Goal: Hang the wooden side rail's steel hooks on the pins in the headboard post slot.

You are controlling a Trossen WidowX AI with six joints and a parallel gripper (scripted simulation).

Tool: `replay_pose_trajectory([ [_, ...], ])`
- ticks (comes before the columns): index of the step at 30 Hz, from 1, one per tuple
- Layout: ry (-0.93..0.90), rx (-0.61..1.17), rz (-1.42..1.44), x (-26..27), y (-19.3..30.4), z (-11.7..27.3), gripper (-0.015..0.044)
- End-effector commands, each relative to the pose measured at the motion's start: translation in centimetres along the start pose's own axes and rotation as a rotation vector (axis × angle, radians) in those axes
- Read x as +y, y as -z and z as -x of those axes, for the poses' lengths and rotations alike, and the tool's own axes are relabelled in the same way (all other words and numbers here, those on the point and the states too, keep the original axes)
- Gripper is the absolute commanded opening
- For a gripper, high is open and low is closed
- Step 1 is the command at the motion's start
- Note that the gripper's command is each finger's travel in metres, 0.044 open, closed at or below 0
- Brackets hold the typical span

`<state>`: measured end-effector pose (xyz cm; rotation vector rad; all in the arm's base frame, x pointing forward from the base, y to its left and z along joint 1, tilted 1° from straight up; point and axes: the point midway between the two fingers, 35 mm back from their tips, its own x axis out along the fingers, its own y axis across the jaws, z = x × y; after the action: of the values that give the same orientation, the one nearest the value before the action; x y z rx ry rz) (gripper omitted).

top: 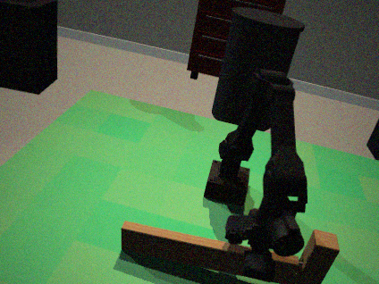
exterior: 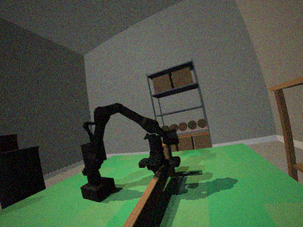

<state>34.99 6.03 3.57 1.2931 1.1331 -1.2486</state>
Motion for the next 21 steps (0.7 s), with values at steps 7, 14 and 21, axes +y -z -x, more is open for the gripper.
replay_pose_trajectory([
  [7,-0.007,0.004,-0.004,0.16,0.15,0.35,0.0000],
  [14,-0.007,0.005,-0.004,0.21,0.20,0.41,0.0000],
  [21,-0.007,0.005,-0.004,0.27,0.26,0.44,0.0000],
])
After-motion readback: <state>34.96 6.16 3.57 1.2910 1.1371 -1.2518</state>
